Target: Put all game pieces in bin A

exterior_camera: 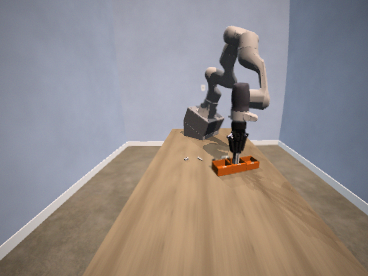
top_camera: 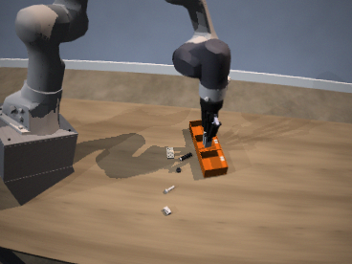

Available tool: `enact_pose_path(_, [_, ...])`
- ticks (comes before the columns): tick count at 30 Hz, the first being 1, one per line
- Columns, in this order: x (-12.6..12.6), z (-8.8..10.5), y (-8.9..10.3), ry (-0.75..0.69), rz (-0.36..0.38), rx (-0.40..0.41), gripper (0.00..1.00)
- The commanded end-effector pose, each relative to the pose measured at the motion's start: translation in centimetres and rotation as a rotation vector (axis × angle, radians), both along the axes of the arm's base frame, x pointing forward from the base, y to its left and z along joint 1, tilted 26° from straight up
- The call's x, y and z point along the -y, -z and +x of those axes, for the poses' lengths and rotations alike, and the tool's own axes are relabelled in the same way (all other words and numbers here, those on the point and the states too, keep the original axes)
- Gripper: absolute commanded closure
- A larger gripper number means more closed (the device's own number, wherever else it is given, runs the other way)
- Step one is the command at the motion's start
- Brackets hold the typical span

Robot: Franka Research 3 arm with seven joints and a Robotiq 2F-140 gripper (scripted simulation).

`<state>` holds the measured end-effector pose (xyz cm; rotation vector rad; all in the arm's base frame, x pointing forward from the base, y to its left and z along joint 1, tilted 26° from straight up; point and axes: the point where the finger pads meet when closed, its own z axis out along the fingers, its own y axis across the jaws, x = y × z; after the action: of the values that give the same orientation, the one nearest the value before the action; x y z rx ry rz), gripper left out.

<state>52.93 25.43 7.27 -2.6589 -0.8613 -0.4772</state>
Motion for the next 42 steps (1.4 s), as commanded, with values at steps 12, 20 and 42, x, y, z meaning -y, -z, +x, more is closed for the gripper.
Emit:
enact_pose_path(12, [0.9, -0.7, -2.0, -0.003, 0.001, -0.007, 0.95])
enact_pose_path(20, [1.8, -1.2, -4.1, -0.003, 0.001, -0.007, 0.95])
enact_pose_path(42, [-2.0, -3.4, -5.3, -0.003, 0.001, -0.007, 0.95])
